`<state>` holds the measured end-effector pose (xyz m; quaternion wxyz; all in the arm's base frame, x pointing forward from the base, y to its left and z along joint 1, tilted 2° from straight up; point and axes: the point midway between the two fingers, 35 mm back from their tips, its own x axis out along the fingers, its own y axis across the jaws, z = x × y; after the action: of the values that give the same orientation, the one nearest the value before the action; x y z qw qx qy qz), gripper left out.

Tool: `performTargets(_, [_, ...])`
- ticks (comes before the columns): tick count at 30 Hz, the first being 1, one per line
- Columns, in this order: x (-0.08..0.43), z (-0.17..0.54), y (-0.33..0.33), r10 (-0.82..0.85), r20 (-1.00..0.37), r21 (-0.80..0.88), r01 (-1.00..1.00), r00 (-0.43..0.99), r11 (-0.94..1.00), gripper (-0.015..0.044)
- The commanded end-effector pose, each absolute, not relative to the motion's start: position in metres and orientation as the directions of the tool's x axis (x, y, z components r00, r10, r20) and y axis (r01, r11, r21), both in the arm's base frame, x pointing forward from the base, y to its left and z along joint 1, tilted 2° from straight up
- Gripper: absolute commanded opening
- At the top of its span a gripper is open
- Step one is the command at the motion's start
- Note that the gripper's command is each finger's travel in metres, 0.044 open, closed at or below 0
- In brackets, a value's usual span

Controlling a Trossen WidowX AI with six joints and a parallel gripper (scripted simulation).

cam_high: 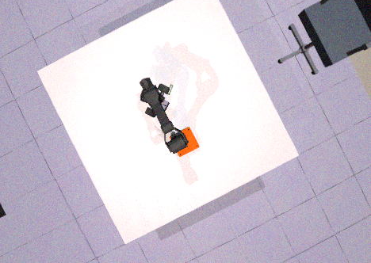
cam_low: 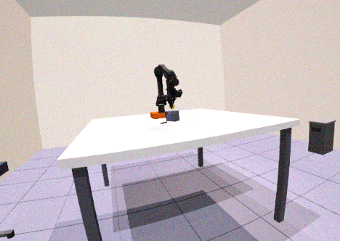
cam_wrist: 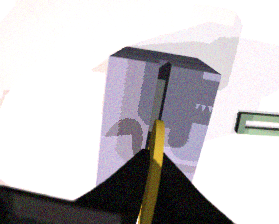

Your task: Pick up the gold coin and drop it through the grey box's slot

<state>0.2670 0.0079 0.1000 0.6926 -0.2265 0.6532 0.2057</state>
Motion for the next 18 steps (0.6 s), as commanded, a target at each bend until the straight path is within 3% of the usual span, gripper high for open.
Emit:
performTargets(1, [0.2661, 0.0966, 0.0078, -0.011, -0.998, -0.042, -0.582, 0.056, 0.812, 0.0])
performTargets(18, [0.2665, 0.091, 0.0077, -0.011, -0.998, -0.041, -0.577, 0.056, 0.816, 0.0])
